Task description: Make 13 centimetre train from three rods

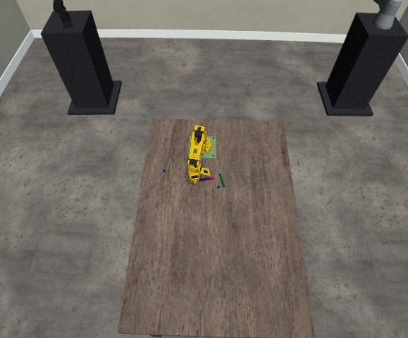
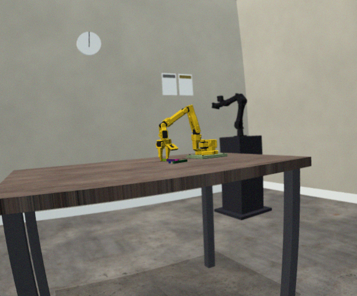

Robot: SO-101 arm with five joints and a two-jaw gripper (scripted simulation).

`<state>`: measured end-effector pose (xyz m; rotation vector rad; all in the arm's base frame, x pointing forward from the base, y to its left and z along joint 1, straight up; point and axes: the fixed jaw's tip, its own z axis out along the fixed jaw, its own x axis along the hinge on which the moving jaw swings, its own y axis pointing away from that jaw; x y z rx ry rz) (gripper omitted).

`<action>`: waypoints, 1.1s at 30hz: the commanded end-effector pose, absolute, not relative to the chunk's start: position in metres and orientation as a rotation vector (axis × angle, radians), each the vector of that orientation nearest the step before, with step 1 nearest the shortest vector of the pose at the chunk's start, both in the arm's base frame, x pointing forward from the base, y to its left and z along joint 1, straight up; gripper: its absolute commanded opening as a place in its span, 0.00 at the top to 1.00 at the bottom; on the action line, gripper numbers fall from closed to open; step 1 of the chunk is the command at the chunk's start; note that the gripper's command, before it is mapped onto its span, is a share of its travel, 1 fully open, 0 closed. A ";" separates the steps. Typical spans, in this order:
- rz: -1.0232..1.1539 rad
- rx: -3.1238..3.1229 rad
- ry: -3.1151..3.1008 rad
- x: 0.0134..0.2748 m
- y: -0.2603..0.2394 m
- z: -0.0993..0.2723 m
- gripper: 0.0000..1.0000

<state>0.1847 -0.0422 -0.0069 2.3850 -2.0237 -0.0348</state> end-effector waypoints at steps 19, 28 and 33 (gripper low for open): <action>-0.019 2.390 -2.028 0.183 -0.043 0.004 0.83; -0.019 2.390 -2.028 0.183 -0.043 0.012 0.83; -0.019 2.390 -2.028 0.183 -0.043 0.015 0.83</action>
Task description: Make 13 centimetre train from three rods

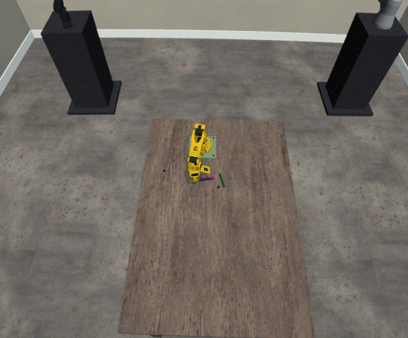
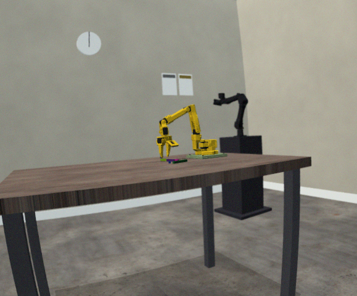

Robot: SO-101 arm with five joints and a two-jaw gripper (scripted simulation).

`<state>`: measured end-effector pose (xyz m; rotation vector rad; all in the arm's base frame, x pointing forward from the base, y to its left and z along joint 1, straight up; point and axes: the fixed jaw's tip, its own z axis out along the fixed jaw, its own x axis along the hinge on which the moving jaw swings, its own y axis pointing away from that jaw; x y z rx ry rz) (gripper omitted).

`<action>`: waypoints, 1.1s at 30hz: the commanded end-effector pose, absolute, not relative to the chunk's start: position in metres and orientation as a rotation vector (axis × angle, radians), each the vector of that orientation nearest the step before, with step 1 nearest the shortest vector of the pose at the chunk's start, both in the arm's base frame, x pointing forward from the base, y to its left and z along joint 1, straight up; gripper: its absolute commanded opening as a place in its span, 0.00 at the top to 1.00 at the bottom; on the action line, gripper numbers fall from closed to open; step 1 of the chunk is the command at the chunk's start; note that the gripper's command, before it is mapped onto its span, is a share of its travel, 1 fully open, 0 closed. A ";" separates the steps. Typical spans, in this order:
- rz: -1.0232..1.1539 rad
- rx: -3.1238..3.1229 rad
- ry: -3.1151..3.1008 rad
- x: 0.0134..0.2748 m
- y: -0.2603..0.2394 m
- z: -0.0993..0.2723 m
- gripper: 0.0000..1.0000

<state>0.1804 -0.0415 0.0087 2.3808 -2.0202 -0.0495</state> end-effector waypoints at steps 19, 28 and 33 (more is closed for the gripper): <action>-0.019 2.390 -2.028 0.184 -0.043 0.026 0.83; -0.019 2.390 -2.028 0.184 -0.043 0.039 0.83; -0.019 2.390 -2.028 0.184 -0.043 0.044 0.83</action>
